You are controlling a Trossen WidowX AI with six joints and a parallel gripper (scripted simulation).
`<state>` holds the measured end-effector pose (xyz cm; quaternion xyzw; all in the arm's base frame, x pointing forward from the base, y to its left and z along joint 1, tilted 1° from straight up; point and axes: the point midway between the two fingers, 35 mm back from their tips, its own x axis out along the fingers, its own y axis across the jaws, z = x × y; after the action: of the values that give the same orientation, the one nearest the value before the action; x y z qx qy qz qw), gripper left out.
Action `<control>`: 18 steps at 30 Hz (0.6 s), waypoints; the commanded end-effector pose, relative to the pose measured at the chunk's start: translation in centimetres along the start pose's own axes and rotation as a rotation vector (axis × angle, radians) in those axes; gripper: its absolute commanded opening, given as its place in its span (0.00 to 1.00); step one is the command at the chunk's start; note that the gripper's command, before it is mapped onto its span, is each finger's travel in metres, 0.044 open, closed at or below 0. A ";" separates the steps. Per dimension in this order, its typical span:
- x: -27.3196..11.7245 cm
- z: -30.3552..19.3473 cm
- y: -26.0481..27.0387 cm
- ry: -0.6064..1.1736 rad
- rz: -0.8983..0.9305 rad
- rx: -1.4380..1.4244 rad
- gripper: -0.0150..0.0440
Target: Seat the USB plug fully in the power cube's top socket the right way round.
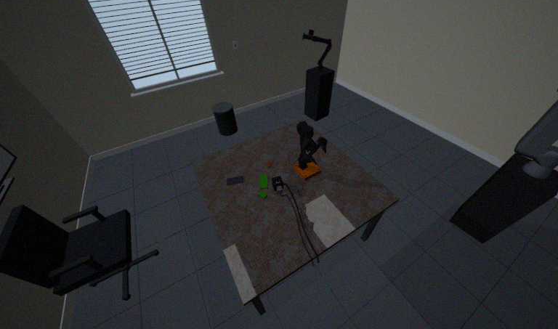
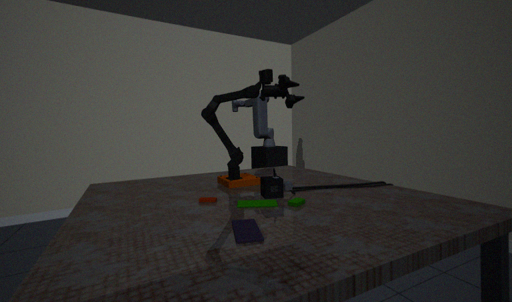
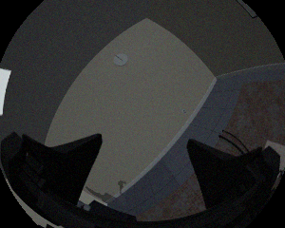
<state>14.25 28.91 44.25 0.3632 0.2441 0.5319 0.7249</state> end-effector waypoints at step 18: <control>-7.0 2.6 -28.2 0.632 -0.905 -0.688 1.00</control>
<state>28.68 21.23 27.89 -0.0842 0.3255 0.3319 0.8814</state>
